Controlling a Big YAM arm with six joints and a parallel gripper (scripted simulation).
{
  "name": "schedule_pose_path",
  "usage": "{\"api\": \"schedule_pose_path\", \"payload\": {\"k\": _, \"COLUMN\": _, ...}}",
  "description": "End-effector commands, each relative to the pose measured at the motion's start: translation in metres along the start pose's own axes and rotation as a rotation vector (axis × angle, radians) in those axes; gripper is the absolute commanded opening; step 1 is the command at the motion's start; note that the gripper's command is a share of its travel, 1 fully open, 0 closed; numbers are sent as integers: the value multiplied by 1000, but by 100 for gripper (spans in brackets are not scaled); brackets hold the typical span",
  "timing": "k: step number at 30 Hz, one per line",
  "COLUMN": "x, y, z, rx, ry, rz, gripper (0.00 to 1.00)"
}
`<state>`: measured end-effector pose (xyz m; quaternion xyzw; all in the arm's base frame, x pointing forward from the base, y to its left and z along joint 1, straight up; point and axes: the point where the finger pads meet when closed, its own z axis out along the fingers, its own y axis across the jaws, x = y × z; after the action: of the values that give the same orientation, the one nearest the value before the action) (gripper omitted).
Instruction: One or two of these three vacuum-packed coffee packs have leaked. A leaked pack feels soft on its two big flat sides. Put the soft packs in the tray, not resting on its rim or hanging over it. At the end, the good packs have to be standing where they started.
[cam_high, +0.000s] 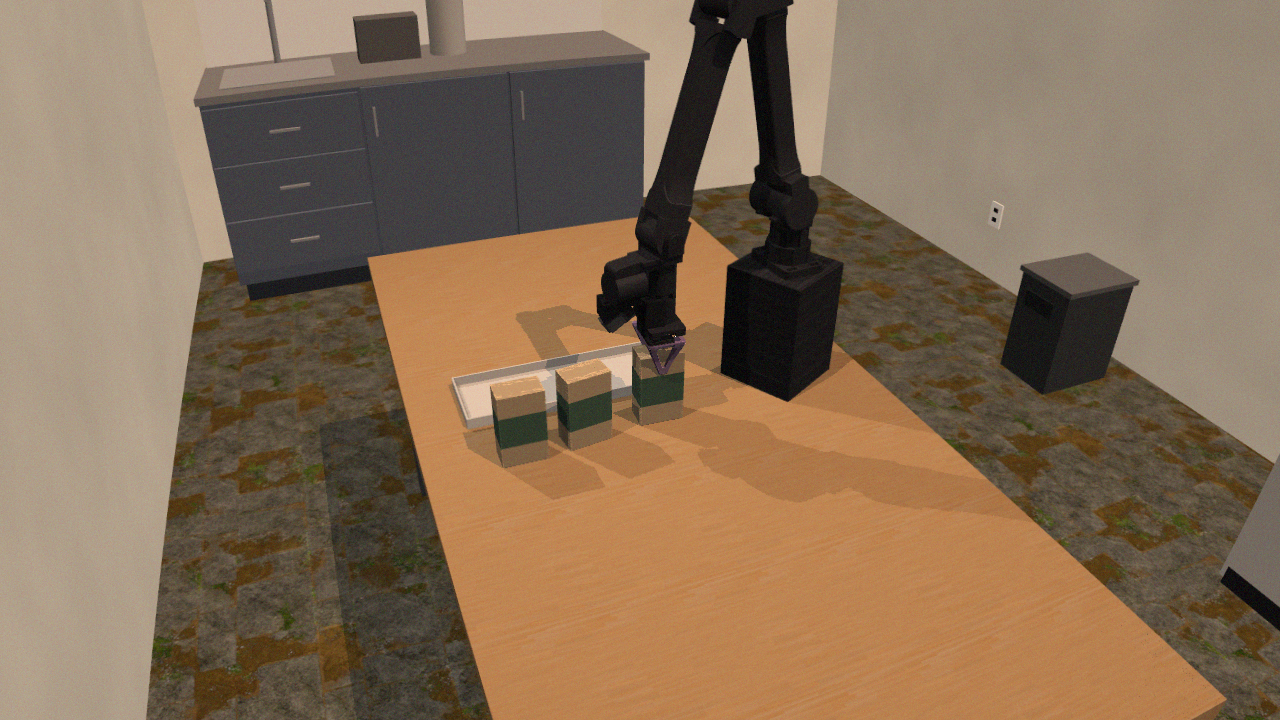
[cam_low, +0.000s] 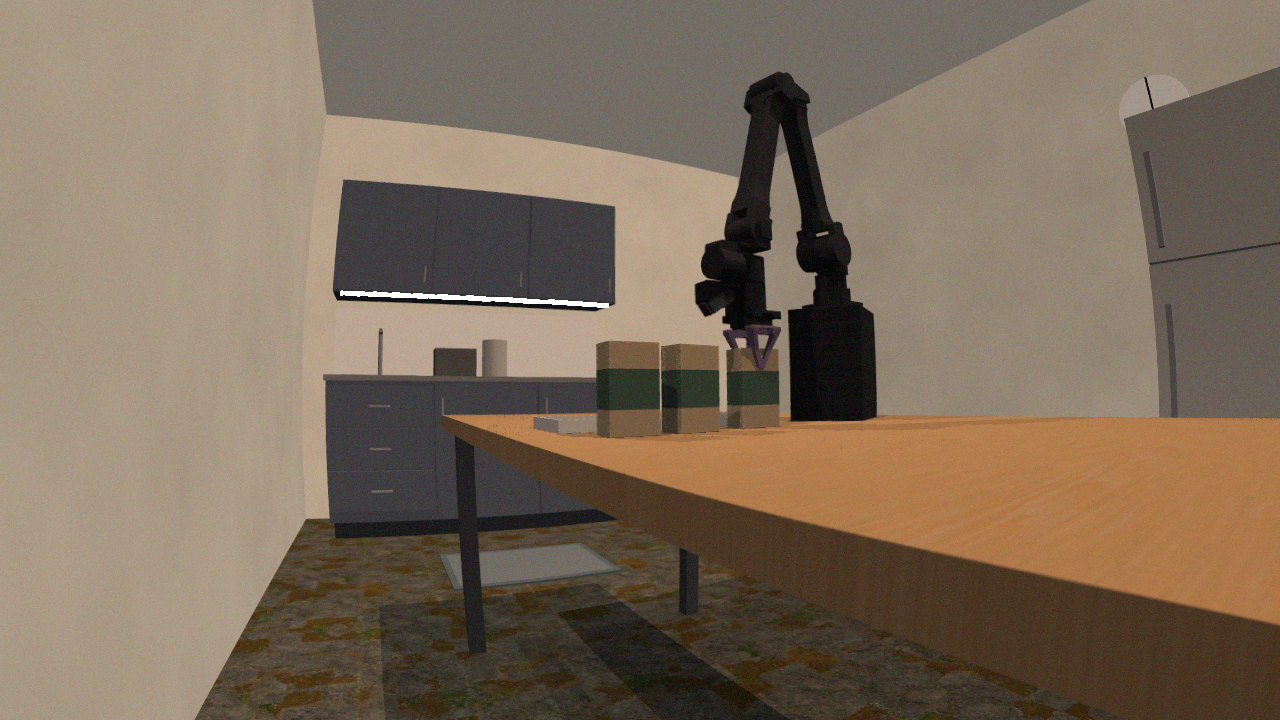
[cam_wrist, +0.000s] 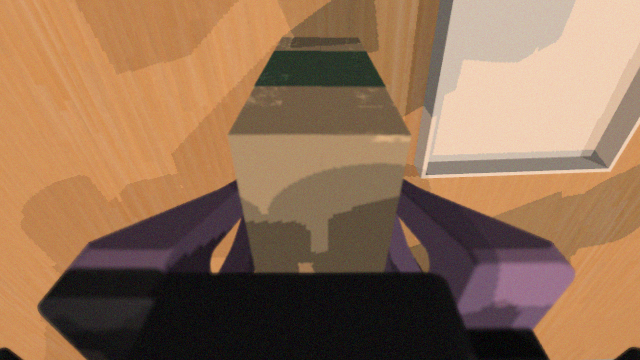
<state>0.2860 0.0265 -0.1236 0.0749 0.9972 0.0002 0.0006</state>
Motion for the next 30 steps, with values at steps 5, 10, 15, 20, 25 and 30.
{"api": "schedule_pose_path", "payload": {"k": 5, "x": -2, "y": 2, "z": -1, "rx": 0, "ry": -9, "rz": 0, "gripper": 25}}
{"api": "schedule_pose_path", "payload": {"k": 10, "x": -2, "y": 2, "z": -1, "rx": 0, "ry": -9, "rz": 0, "gripper": 25}}
{"api": "schedule_pose_path", "payload": {"k": 15, "x": -2, "y": 2, "z": -1, "rx": 0, "ry": -9, "rz": 0, "gripper": 25}}
{"api": "schedule_pose_path", "payload": {"k": 20, "x": -2, "y": 2, "z": -1, "rx": 0, "ry": -9, "rz": 0, "gripper": 79}}
{"api": "schedule_pose_path", "payload": {"k": 25, "x": -2, "y": 2, "z": -1, "rx": 0, "ry": -9, "rz": 0, "gripper": 79}}
{"api": "schedule_pose_path", "payload": {"k": 30, "x": -2, "y": 2, "z": -1, "rx": 0, "ry": -9, "rz": 0, "gripper": 79}}
